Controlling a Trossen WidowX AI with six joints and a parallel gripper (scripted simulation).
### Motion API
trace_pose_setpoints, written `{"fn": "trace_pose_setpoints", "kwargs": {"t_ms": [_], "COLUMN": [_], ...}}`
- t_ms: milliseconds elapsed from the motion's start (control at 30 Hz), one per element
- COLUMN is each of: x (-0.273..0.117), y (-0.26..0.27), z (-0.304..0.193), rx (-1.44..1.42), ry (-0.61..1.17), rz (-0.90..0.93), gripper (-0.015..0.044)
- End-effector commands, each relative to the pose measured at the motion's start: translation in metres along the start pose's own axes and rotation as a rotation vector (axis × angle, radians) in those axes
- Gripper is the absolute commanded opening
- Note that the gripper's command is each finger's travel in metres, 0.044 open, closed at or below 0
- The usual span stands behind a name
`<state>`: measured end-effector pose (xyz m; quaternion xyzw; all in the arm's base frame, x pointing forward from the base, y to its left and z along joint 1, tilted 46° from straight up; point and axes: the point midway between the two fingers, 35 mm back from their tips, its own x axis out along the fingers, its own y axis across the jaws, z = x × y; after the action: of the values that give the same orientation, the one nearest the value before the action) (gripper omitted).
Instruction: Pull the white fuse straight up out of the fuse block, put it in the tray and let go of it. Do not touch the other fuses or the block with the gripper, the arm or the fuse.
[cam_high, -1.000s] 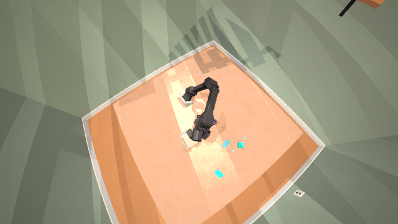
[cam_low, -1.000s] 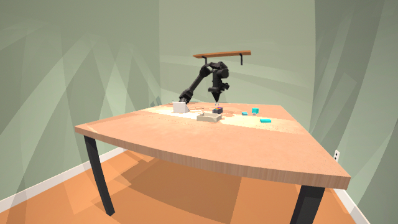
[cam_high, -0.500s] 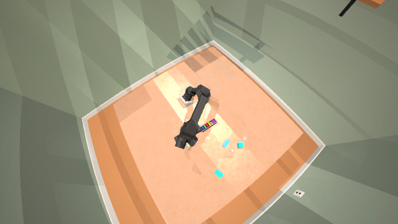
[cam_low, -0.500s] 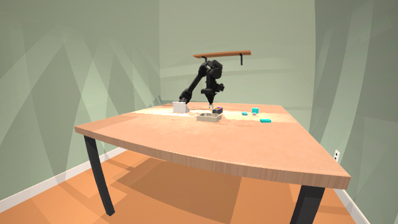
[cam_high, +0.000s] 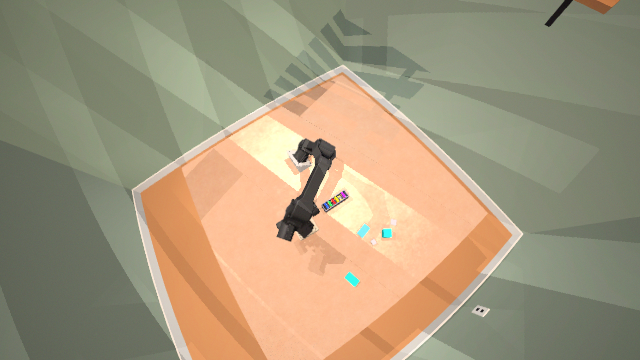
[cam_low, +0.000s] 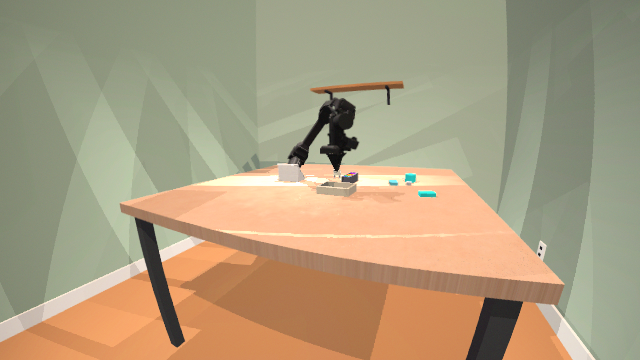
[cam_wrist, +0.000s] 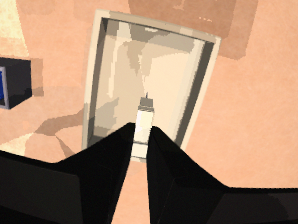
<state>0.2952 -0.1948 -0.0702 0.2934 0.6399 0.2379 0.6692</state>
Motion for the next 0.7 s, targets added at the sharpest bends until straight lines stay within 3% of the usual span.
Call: {"fn": "trace_pose_setpoints", "kwargs": {"t_ms": [0, 500, 667], "x": [0.007, 0.030, 0.026], "y": [0.001, 0.001, 0.001], "z": [0.000, -0.001, -0.001], "rx": [0.006, 0.005, 0.000], "ry": [-0.001, -0.001, 0.002], "rz": [0.005, 0.006, 0.002], "gripper": [0.0000, 0.0000, 0.0131]}}
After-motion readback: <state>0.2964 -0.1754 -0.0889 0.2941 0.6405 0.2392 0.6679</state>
